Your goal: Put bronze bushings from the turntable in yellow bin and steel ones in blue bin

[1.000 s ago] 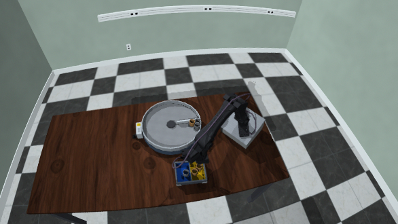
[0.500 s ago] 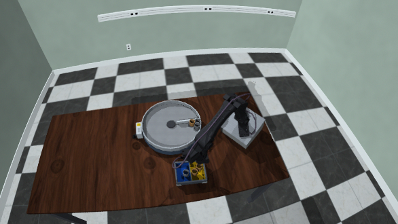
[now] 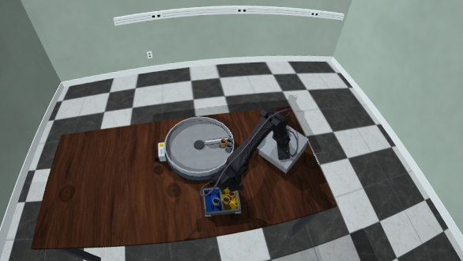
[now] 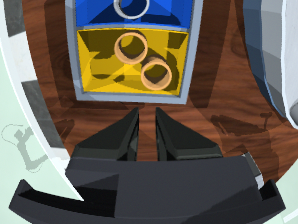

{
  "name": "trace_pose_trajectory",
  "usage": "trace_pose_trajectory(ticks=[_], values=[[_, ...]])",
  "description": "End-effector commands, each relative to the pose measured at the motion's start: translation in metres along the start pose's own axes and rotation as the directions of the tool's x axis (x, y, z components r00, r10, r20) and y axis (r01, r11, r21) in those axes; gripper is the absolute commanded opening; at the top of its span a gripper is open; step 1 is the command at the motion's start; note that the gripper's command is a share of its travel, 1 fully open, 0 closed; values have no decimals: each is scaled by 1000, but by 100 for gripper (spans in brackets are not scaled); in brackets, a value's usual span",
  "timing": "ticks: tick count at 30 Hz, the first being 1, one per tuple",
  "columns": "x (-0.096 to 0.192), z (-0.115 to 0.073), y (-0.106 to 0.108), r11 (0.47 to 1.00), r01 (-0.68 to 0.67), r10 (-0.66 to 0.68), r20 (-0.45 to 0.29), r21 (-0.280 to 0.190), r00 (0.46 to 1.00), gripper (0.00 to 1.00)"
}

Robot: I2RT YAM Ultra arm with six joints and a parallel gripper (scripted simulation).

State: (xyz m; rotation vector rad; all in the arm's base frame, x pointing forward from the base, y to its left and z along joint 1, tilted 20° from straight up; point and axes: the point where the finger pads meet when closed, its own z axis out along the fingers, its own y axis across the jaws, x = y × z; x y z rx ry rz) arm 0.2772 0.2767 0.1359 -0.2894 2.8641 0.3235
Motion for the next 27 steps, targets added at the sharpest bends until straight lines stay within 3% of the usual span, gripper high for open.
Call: trace_pose_trajectory(ticks=[1,19,22,27], values=[[-12,-21,3,1000,-3,4,47,-28,999,15],[-12,-21,2,999,-1,3,50,-32,999,14],[-4,-11,-7,1000,-5,5,27,-21,1000,14],[-3,-10,-13,1000,-10,10,29,-24,1000,14]])
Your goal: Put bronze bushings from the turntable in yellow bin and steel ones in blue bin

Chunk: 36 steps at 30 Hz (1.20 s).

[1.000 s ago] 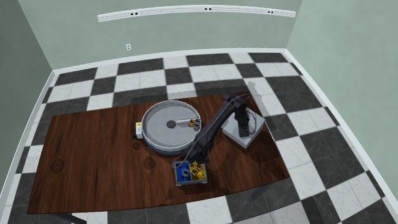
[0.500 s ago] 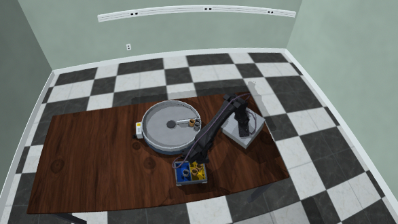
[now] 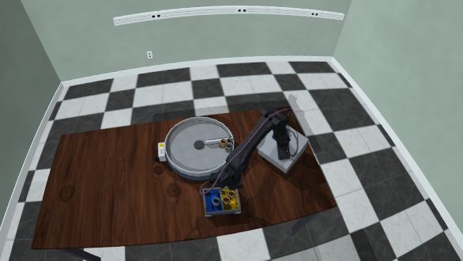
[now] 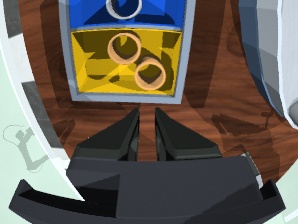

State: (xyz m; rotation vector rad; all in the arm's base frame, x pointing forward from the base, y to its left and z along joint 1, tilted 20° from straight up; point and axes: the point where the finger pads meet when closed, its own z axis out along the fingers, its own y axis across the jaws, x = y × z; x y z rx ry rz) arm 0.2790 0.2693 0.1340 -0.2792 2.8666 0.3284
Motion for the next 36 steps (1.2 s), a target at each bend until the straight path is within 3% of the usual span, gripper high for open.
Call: trace_pose_trajectory(ticks=[1,7,12,14,29,32,36], values=[[-3,-11,-9,1000,-4,5,30,-22,1000,14],[2,-10,-37,999,-24,25,31,-21,999,14],[8,-9,-77,999,-51,51,31,-20,998,14],[8,-9,-77,999,-51,51,31,-20,998,14],[27,-2,-199,991,-136,136,21,-14,990,14],[15,-7,-206,991,-135,135,45,-15,990,14],[35,4,-232,986,-164,164,-1,-14,986,14]])
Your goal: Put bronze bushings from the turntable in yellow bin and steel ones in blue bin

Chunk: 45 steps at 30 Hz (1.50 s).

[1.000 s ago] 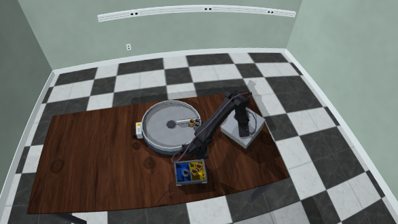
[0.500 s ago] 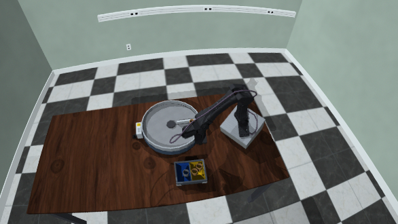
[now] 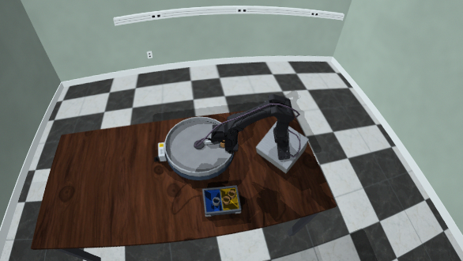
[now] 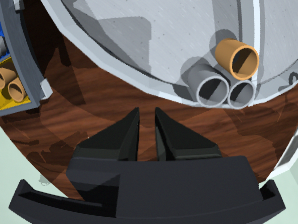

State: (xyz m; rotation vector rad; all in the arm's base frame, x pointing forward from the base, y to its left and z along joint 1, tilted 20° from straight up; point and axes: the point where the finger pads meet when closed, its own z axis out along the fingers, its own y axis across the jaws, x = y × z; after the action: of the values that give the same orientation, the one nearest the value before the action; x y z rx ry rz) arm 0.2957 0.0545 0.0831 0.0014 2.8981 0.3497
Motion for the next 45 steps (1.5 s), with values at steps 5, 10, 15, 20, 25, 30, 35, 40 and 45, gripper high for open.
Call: trace_pose_trajectory(ticks=[5,10,15,20,25,30,35,40,45], values=[[-14,-4,-36,1000,22,-21,30,-21,999,14],[-16,-8,-50,1000,17,-16,48,-18,999,14],[-15,-4,-56,1000,9,-9,33,-21,999,14],[-16,-10,-57,1000,14,-13,53,-17,999,14],[-16,-10,-57,1000,13,-13,52,-14,999,14],[-16,-10,-57,1000,10,-9,52,-14,999,14],[-16,-10,-57,1000,10,-9,52,-14,999,14],[-16,-10,-57,1000,10,-9,52,-14,999,14],[-16,-10,-57,1000,10,-9,52,-14,999,14]])
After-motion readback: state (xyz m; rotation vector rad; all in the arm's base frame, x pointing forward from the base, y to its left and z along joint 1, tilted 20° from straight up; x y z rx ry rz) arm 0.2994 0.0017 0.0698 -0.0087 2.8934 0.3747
